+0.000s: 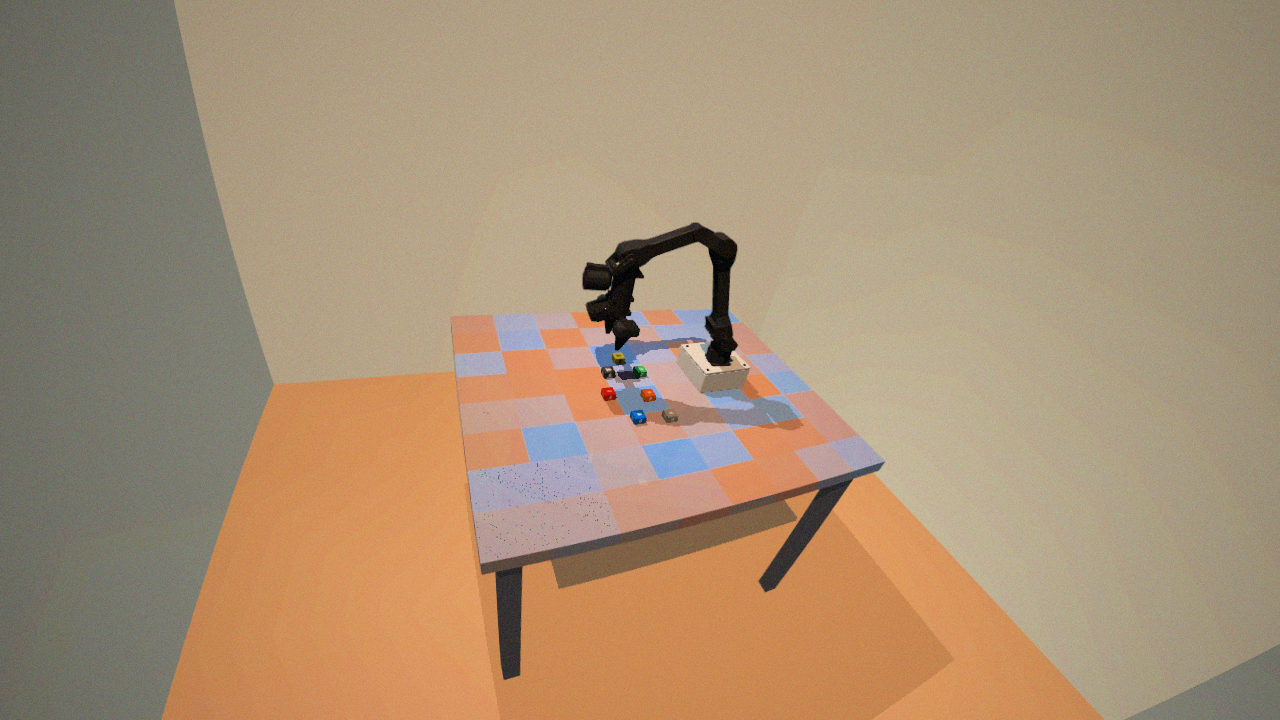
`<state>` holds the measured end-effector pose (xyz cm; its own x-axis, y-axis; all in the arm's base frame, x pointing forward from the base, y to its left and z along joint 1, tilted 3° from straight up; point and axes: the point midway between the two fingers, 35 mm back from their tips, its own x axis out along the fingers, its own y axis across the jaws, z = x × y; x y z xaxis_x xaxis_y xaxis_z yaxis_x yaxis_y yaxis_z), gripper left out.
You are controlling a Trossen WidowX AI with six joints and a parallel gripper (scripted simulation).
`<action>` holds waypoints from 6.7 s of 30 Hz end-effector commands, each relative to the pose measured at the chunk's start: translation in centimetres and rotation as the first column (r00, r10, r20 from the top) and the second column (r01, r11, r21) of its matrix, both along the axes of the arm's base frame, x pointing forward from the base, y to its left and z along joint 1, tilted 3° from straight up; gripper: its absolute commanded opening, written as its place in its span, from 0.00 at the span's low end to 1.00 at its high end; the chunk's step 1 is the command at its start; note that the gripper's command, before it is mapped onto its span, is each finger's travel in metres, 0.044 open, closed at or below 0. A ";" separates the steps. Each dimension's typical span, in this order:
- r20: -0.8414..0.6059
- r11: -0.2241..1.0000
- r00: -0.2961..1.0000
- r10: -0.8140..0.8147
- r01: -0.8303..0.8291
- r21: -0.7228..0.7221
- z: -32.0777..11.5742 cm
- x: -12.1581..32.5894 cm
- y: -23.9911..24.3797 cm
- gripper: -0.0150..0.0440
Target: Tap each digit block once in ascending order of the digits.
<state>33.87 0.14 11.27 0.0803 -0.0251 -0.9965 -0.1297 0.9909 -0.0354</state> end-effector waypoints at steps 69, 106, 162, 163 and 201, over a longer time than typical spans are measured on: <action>-0.009 1.000 1.000 0.021 -0.021 0.019 -9.5 -4.7 18.6 0.29; -0.009 1.000 1.000 0.021 -0.021 0.019 -0.8 -5.3 18.7 0.29; -0.003 1.000 1.000 0.021 -0.021 0.010 -11.3 2.3 8.9 0.29; -0.003 1.000 1.000 0.021 -0.021 0.010 -11.3 2.3 8.9 0.29; -0.018 1.000 1.000 0.021 -0.021 0.019 -2.7 -14.9 17.5 0.29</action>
